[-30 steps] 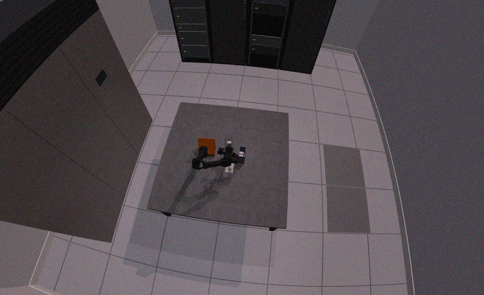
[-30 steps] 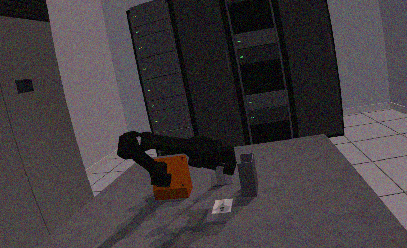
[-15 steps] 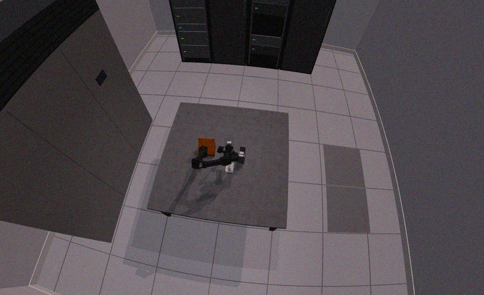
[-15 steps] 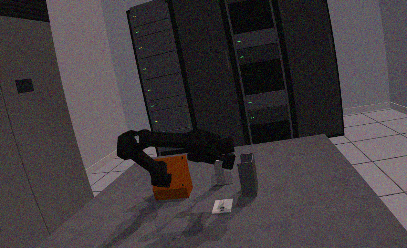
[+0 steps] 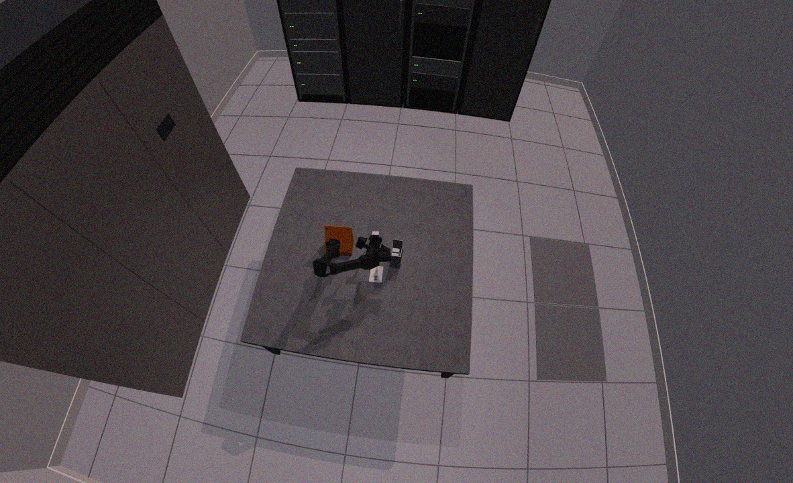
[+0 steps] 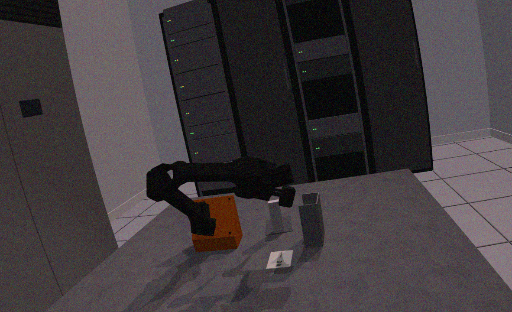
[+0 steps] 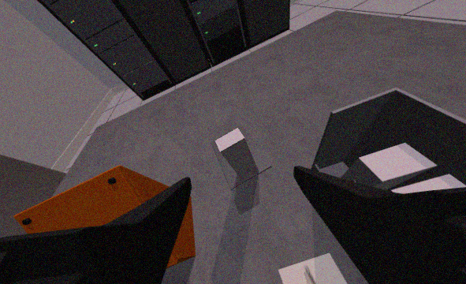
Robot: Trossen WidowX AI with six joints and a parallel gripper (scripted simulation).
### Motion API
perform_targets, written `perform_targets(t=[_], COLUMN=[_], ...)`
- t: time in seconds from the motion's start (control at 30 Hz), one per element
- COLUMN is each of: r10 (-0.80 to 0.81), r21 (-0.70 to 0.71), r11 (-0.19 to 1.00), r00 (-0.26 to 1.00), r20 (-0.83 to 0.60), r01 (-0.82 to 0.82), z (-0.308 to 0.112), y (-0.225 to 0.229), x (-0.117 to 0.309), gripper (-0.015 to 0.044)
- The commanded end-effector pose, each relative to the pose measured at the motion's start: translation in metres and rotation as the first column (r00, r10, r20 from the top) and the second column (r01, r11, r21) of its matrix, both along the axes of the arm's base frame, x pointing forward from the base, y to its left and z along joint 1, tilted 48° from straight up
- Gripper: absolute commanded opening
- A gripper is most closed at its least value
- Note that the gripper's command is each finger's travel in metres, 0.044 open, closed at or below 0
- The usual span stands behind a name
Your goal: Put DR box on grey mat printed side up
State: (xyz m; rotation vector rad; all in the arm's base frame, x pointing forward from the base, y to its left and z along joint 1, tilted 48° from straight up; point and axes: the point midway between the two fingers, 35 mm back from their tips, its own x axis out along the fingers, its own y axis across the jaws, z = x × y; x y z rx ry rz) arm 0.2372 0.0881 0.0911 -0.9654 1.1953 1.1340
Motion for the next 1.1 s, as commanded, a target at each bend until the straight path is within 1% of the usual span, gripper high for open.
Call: perform_targets(t=[0.0,0.43,0.6,0.97,1.07], r10=[0.000,0.000,0.001,0.084,0.090], r21=[-0.004,-0.001,-0.004,-0.223,-0.237], r11=[1.000,1.000,1.000,0.971,0.967], r00=[1.000,1.000,1.000,0.996,0.996], r20=[-0.011,-0.011,-0.011,-0.017,-0.017], r01=[0.000,0.000,-0.001,-0.086,-0.092], z=[-0.011,-0.044,-0.047,-0.044,-0.043], y=[0.011,0.061,0.066,0.075,0.076], x=[-0.002,-0.012,-0.014,-0.012,-0.012], gripper=[0.0440,0.0440,0.0440,0.0440,0.0440])
